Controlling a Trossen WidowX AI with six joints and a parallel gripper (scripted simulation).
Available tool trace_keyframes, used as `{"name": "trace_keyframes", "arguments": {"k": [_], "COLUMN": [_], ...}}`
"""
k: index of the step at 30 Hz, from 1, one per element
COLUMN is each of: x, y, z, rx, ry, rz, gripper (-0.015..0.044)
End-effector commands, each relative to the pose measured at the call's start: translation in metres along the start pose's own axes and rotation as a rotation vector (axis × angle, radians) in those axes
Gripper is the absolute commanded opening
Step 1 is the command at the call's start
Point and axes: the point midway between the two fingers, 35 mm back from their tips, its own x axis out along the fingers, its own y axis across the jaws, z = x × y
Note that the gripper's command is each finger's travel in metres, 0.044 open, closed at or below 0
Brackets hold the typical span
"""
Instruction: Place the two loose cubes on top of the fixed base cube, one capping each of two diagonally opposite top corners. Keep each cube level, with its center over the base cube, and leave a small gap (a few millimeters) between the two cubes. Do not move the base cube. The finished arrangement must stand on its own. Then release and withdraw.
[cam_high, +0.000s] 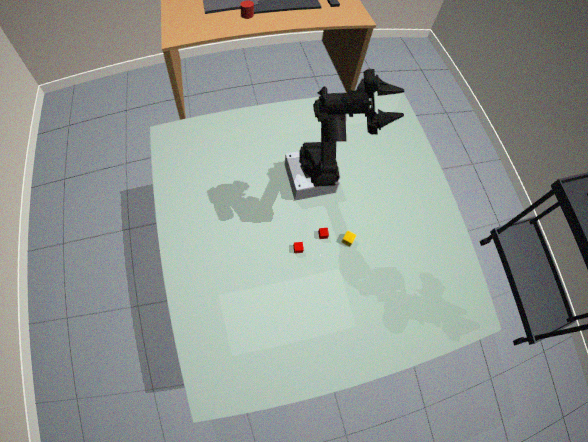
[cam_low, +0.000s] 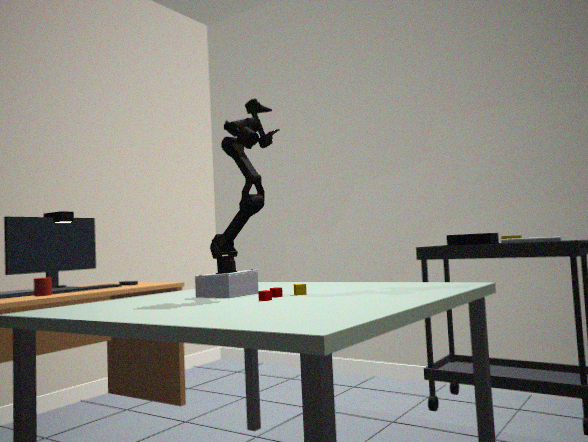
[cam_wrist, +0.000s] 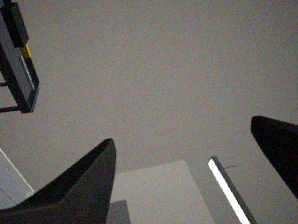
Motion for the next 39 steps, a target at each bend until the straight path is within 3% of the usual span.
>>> {"name": "trace_keyframes", "arguments": {"k": [1, 5, 6, 23, 39], "x": [-0.001, -0.014, -0.017, -0.039, -0.008], "y": [-0.001, -0.018, -0.023, -0.069, -0.066], "z": [0.0, 0.009, 0.011, 0.068, 0.135], "rx": [-0.007, -0.175, -0.234, -1.243, -2.192], "ry": [0.005, 0.091, 0.113, 0.414, 0.547], "rz": [-0.003, -0.043, -0.05, -0.019, 0.196], "gripper": [0.0374, 0.0269, 0.0265, 0.0265, 0.0265]}}
